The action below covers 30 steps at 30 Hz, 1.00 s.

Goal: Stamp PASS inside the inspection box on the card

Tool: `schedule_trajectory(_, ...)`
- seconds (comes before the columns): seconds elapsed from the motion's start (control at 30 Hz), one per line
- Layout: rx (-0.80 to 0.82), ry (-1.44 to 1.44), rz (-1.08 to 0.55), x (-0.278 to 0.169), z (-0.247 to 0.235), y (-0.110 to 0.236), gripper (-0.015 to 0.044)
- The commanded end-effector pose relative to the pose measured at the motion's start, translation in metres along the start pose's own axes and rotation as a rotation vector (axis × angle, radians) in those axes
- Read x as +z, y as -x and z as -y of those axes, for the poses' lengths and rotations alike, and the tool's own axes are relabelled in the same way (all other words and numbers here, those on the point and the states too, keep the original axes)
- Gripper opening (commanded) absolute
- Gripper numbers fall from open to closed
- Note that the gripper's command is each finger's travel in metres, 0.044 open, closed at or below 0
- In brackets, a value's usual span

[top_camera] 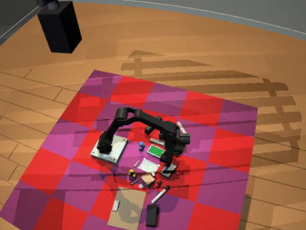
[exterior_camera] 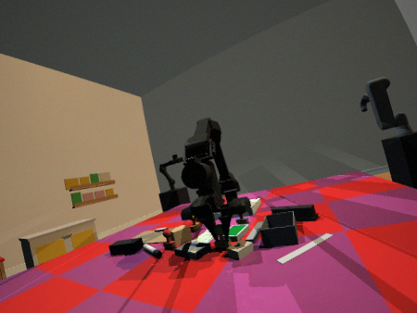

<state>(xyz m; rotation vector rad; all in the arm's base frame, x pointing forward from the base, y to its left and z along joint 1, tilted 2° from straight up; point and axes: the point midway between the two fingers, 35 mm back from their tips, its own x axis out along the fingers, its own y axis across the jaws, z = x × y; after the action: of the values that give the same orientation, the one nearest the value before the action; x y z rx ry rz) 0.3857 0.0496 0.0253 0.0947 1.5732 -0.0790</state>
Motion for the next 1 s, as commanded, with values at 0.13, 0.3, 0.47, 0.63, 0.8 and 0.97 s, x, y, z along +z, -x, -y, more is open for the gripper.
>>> schedule_trajectory(0.13,0.001,0.000,0.001,0.001,0.000,0.004,0.0000)
schedule_trajectory(0.3,0.001,0.000,0.001,0.001,0.000,0.007,0.0000)
schedule_trajectory(0.47,0.001,0.000,0.001,0.001,0.000,0.009,0.0000)
schedule_trajectory(0.63,0.002,0.000,0.001,0.001,0.000,0.012,0.0000)
schedule_trajectory(0.8,0.002,0.000,0.001,0.001,0.000,0.014,0.0000)
schedule_trajectory(0.97,0.002,0.000,0.001,0.001,0.000,0.016,0.0000)
